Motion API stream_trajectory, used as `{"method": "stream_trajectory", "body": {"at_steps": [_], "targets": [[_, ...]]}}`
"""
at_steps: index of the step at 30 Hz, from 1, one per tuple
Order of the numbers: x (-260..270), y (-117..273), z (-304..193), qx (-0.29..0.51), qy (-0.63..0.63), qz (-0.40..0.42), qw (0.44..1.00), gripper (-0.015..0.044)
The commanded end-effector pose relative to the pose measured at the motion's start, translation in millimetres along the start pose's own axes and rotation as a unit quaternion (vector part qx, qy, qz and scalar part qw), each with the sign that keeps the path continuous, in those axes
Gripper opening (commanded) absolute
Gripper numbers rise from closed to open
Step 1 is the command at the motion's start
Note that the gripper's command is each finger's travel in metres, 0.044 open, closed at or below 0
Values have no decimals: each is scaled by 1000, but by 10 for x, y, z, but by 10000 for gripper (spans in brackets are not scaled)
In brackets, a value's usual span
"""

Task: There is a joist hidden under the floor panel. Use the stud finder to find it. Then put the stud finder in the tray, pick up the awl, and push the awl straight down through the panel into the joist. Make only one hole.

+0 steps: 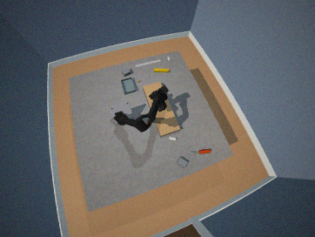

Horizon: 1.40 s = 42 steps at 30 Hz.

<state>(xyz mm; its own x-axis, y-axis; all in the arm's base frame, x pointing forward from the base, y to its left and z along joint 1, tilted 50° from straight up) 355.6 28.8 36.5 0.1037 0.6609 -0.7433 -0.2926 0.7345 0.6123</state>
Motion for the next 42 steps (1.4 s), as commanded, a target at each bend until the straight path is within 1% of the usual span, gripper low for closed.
{"method": "stream_trajectory", "body": {"at_steps": [1, 42], "targets": [[84, 2, -6, 1, 0, 4, 1000, 0], [678, 13, -48, 0, -1, 6, 1000, 0]]}}
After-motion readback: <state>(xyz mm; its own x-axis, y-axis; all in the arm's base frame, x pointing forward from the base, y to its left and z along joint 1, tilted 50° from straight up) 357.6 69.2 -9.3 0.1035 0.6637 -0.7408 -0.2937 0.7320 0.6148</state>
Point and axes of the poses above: the point midway between the two fingers, 35 mm back from their tips, its own y axis back along the fingers, its own x axis across the jaws, z = x × y, the point moved 3 cm from there along y, back along the fingers, and after that the axes turned 4 degrees about -y, right-handed, at the moved point
